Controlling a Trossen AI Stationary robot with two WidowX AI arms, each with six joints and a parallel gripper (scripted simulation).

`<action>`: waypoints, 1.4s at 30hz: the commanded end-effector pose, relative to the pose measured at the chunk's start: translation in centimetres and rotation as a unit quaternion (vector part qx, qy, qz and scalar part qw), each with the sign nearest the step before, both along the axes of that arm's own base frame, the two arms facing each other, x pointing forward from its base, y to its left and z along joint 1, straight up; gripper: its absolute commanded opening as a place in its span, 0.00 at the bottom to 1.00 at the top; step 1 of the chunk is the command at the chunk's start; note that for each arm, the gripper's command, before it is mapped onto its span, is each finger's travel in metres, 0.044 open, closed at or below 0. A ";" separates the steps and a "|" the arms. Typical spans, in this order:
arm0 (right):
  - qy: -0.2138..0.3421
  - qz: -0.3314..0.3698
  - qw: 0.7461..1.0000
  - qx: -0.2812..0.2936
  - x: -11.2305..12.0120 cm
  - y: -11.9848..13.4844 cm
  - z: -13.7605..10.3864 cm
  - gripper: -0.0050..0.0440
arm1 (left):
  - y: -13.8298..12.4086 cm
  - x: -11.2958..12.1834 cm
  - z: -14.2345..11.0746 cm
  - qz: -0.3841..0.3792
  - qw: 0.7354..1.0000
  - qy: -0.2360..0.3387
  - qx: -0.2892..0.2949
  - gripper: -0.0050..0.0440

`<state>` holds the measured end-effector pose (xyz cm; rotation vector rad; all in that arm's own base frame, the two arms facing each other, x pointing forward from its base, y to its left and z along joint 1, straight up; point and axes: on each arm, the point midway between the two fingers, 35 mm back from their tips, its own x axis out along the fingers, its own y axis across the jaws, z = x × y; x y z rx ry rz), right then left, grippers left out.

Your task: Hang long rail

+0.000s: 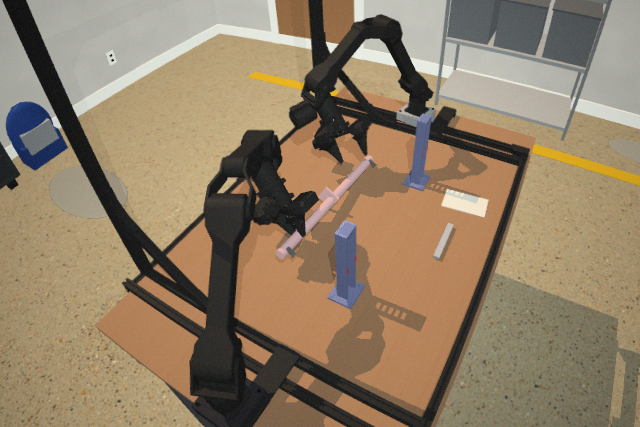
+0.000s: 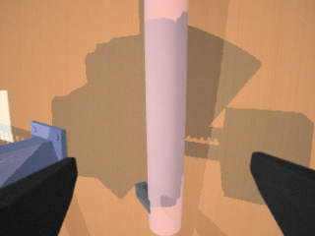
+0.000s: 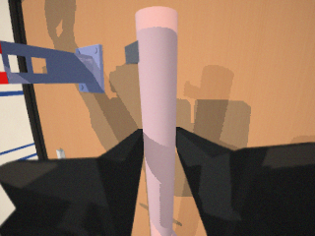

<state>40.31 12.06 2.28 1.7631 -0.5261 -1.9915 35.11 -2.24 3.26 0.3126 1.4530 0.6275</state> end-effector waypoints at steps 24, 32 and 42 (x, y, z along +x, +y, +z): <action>-0.001 0.000 1.000 -0.003 0.0 -0.1 0.1 0.10 | 1.3 0.2 -0.2 0.011 0.994 -0.002 -0.112 0.43; -0.002 -0.001 1.000 -0.002 0.0 -0.2 0.1 0.10 | 2.6 0.1 -0.4 0.000 0.979 -0.023 -0.204 0.43; -0.001 0.000 1.000 -0.003 0.0 -0.1 0.1 0.10 | 3.6 0.1 -0.2 -0.025 0.960 -0.052 -0.275 0.43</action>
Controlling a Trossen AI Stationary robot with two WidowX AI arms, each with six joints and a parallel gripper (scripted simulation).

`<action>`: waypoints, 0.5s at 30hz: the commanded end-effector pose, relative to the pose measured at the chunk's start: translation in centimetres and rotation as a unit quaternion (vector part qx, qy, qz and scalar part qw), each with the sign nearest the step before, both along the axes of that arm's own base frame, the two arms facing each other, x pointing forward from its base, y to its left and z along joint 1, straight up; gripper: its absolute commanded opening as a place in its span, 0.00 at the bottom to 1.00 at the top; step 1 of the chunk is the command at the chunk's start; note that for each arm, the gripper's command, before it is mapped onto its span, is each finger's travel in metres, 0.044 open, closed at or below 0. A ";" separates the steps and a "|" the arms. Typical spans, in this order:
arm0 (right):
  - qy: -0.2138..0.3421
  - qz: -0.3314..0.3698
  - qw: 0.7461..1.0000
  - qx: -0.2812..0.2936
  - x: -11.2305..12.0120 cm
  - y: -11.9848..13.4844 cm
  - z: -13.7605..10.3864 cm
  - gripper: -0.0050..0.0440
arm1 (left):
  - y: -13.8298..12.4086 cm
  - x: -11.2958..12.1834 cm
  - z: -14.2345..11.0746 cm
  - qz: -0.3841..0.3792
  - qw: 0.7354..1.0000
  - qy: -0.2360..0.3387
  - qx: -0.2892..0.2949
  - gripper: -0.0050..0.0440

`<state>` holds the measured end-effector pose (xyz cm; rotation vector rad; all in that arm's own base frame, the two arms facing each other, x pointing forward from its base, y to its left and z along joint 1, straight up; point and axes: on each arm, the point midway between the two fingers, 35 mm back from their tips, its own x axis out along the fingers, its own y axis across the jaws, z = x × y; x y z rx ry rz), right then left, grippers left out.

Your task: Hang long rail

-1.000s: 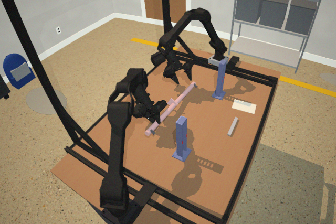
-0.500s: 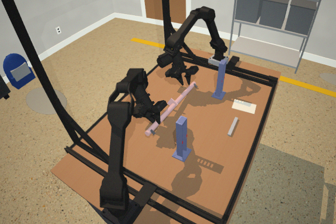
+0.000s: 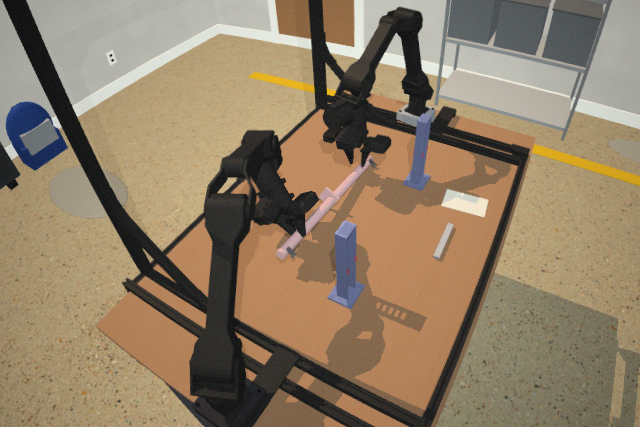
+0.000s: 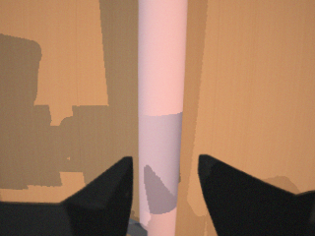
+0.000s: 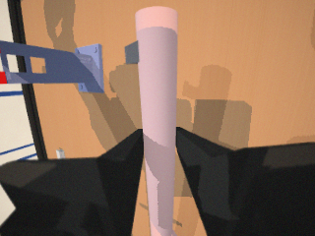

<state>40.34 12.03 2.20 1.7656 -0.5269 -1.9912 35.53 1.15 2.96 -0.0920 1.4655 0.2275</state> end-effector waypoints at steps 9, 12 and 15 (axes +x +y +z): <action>0.000 0.001 1.000 -0.004 0.0 -0.1 0.1 0.10 | 0.4 -0.3 -0.1 -0.015 0.999 -0.017 -0.037 0.43; 0.000 0.001 1.000 -0.004 0.0 -0.1 0.1 0.10 | 0.4 -0.3 -0.6 -0.015 0.999 -0.017 -0.037 0.43; 0.000 0.001 1.000 -0.004 0.0 -0.1 0.1 0.10 | 0.4 -0.3 -0.8 -0.015 0.999 -0.017 -0.037 0.43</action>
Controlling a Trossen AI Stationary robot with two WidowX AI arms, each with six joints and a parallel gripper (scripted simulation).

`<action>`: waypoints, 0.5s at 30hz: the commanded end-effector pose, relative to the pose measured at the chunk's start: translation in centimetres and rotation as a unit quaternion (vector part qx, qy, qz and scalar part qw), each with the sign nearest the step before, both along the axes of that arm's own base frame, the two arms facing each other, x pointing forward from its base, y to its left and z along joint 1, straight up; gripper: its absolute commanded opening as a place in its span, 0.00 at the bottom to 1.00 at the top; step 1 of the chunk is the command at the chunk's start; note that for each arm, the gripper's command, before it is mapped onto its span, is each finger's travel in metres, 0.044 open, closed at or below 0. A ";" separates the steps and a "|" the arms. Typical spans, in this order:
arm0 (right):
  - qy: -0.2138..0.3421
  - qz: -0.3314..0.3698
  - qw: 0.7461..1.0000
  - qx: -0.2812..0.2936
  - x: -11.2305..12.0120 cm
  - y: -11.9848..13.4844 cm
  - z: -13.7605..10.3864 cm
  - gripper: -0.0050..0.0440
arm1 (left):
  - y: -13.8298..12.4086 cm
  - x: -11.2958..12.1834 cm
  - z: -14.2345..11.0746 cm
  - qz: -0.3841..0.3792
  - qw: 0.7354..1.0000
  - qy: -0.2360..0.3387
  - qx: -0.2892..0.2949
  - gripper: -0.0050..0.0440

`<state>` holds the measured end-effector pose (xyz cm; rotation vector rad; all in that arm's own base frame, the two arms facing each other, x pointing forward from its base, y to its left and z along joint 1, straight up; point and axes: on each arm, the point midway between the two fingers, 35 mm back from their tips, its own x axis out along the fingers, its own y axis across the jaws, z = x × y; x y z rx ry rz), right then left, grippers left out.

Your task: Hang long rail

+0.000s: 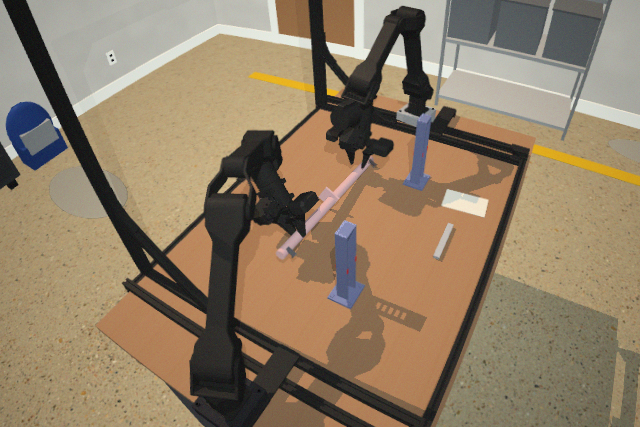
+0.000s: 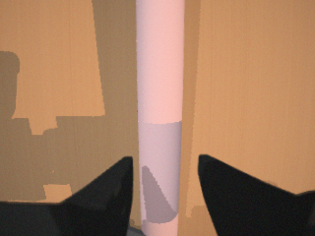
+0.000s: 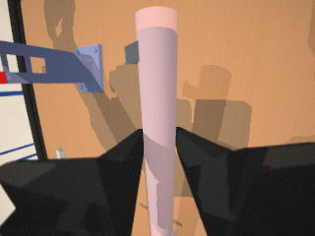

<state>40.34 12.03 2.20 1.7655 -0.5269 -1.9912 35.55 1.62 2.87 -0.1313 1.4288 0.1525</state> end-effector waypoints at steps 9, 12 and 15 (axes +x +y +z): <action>0.000 0.001 1.000 -0.004 0.0 -0.1 0.1 0.10 | 0.0 -0.3 -2.1 -0.002 1.000 0.005 -0.003 0.43; 0.000 0.001 1.000 -0.004 0.0 -0.1 0.1 0.10 | 0.0 -0.3 -2.6 -0.002 1.000 0.005 -0.003 0.43; 0.000 0.001 1.000 -0.004 0.0 -0.1 0.1 0.10 | 0.0 -0.3 -2.9 -0.002 1.000 0.005 -0.003 0.43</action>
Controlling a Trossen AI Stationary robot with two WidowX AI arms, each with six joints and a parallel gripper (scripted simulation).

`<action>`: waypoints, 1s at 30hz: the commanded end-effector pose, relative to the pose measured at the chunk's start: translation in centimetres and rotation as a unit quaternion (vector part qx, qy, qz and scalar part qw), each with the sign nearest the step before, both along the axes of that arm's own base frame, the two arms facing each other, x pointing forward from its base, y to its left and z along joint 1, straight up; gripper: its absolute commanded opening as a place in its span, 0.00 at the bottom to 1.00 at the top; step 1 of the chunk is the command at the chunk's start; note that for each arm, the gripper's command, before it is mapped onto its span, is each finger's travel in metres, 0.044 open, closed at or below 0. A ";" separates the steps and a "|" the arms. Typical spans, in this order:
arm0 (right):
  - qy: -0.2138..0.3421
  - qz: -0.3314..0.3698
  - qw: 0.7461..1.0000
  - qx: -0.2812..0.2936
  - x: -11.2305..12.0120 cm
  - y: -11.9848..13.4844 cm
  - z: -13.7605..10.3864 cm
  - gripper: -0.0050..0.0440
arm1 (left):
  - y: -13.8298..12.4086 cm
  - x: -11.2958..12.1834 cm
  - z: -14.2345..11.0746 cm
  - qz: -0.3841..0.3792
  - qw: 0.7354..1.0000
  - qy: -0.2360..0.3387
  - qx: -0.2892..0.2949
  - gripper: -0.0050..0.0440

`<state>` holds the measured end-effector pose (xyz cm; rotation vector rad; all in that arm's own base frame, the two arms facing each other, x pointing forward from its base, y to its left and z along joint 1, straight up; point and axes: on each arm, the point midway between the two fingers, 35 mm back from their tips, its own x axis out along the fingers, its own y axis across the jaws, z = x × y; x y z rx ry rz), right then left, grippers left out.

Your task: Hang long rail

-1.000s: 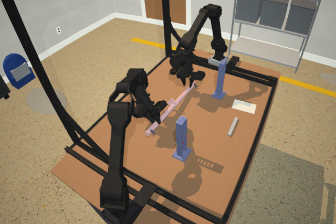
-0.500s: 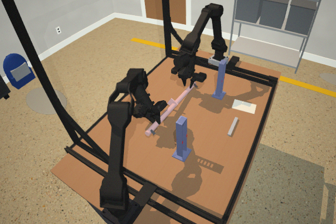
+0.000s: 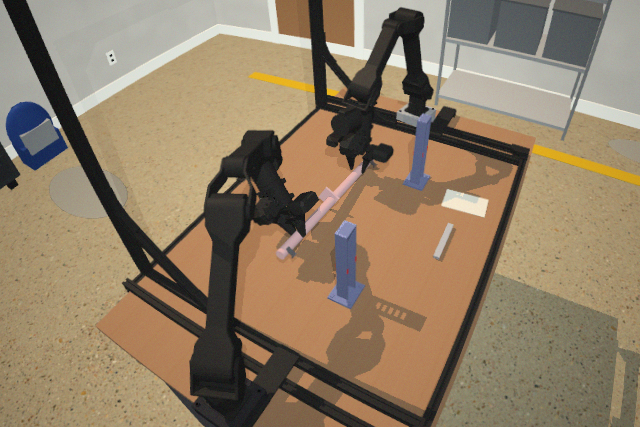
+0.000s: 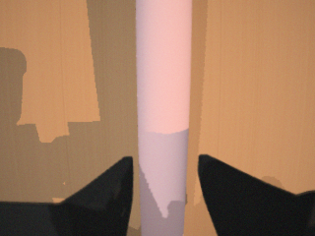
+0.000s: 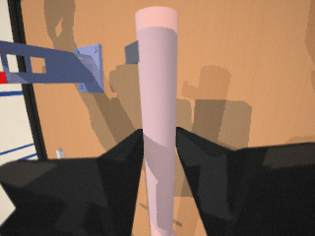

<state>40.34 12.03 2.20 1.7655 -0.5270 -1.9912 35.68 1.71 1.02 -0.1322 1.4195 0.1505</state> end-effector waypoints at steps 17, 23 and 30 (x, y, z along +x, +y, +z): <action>0.000 0.001 1.000 -0.004 0.0 -0.1 0.1 0.10 | 0.0 -0.3 -1.2 -0.001 1.000 0.010 -0.002 0.10; 0.000 0.001 1.000 -0.004 0.0 -0.1 0.1 0.10 | 0.0 -0.3 -1.2 -0.001 1.000 0.010 -0.002 0.10; 0.000 0.001 1.000 -0.004 0.0 -0.1 0.1 0.10 | 0.0 -0.3 -1.2 -0.001 1.000 0.010 -0.002 0.10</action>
